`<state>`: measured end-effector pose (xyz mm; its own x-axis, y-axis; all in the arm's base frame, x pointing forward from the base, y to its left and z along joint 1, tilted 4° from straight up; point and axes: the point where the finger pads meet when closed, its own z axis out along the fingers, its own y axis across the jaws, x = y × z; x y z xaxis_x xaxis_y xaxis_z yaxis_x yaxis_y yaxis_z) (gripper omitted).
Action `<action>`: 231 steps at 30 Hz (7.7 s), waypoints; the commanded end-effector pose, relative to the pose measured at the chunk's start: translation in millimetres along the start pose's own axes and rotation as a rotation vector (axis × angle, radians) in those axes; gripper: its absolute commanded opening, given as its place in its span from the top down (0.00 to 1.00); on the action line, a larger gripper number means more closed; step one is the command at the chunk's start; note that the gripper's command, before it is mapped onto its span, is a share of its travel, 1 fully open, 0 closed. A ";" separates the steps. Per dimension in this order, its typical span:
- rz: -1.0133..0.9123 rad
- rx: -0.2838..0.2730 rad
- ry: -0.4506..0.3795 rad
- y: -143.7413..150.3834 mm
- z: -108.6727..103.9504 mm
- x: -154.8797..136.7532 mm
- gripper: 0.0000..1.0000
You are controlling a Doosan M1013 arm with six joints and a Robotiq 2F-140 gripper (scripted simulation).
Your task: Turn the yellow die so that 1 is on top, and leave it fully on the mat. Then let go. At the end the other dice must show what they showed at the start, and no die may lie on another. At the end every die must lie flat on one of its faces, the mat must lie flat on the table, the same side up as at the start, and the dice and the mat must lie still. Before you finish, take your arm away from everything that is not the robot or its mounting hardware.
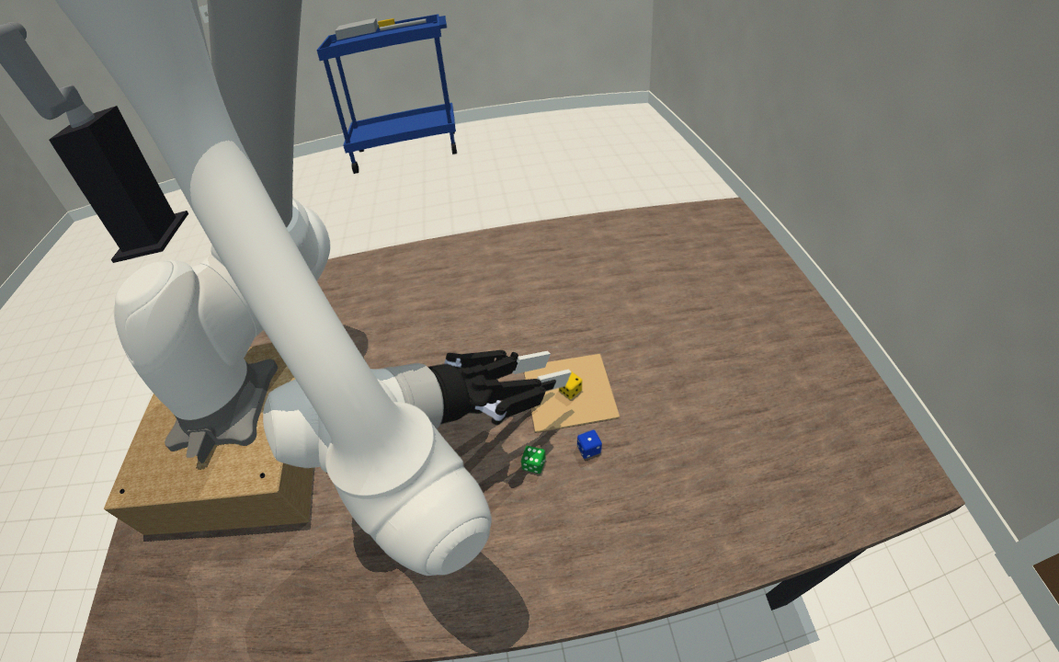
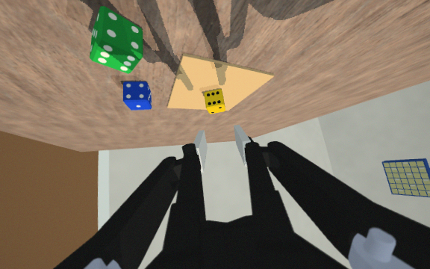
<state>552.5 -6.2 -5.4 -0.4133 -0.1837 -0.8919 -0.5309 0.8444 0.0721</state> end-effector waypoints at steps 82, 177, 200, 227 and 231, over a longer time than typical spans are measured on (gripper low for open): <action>-0.005 0.017 1.085 -4.0 29.5 -71.6 0.00; -0.007 -0.006 1.083 0.0 58.7 -6.8 0.72; -0.007 -0.006 1.083 0.0 60.4 -3.7 0.72; -0.007 -0.006 1.083 0.0 60.5 -3.6 0.72; -0.007 -0.006 1.083 0.0 61.0 -2.6 0.72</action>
<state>598.7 24.8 -29.7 -0.8424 -0.5383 -0.0240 -0.5385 0.8395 0.0731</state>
